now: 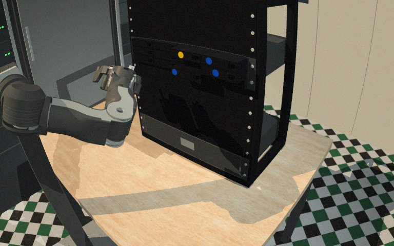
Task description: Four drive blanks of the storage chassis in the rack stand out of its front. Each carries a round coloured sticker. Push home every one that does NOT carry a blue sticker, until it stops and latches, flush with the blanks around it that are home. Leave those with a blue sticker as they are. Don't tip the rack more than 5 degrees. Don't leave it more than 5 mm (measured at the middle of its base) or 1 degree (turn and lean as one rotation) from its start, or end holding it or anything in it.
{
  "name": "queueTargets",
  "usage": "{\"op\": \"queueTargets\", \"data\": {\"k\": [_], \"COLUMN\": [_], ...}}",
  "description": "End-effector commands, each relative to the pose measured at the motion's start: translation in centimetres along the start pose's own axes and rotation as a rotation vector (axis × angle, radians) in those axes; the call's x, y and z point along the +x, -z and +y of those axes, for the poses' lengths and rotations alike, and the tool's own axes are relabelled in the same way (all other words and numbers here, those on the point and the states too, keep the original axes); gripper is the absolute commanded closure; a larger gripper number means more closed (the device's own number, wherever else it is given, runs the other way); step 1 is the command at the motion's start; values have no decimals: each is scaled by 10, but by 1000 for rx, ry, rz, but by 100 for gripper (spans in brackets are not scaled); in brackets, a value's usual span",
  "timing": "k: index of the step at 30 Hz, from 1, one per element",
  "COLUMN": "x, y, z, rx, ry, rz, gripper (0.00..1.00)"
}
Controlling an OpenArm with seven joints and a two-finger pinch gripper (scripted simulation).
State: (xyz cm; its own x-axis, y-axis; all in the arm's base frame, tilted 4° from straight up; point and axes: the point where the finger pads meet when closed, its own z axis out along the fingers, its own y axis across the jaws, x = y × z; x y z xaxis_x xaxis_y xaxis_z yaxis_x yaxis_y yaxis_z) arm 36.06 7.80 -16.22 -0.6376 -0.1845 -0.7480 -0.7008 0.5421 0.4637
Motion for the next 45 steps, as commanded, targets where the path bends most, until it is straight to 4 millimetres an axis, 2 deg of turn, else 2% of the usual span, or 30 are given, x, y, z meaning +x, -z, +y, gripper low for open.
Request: {"op": "queueTargets", "data": {"k": [1, 45], "x": [-2, -6], "y": [1, 2], "z": [1, 3], "rx": [-1, -7], "ry": [2, -17], "rz": [-4, -30], "gripper": [0, 0]}}
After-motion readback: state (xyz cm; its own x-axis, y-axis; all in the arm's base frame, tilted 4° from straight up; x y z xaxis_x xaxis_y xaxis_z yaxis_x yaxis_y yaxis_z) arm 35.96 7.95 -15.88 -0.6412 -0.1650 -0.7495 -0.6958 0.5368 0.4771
